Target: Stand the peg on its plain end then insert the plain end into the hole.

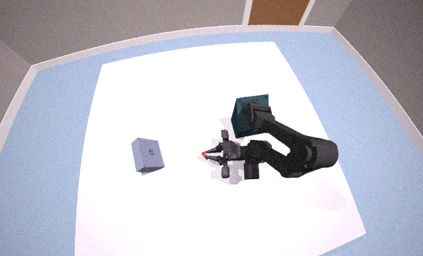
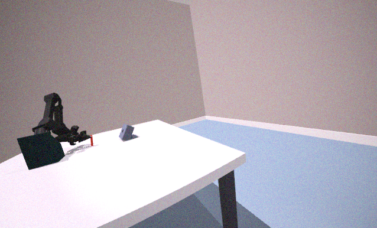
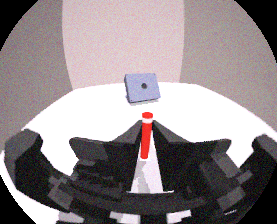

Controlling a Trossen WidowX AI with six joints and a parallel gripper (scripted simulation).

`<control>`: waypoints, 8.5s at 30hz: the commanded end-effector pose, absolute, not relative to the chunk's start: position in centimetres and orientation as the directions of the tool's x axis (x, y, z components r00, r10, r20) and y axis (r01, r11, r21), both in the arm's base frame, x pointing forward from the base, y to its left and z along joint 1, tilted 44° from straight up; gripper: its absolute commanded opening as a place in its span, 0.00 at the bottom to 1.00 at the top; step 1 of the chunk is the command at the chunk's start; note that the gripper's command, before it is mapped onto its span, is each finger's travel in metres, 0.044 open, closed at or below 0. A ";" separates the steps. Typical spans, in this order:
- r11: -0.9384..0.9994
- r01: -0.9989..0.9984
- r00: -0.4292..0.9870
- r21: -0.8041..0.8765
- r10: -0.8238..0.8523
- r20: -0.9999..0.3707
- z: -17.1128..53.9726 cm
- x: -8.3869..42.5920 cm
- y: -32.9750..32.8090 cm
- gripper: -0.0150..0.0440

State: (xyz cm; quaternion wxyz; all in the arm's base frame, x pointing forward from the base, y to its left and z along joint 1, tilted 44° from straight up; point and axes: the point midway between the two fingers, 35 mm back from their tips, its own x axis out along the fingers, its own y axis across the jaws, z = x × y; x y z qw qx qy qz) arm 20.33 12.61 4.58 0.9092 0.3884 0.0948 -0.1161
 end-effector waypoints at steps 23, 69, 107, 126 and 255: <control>0.678 0.285 0.955 0.677 -0.139 -0.263 4.3 20.1 12.9 0.34; 0.663 0.291 0.957 0.690 -0.193 -0.218 4.0 19.3 13.2 0.34; 0.662 0.288 0.957 0.692 -0.218 -0.189 4.1 19.1 13.2 0.47; 0.662 0.288 0.957 0.692 -0.218 -0.189 4.1 19.1 13.2 0.74; 0.663 0.321 0.095 0.677 0.688 -0.719 8.5 21.7 7.9 1.00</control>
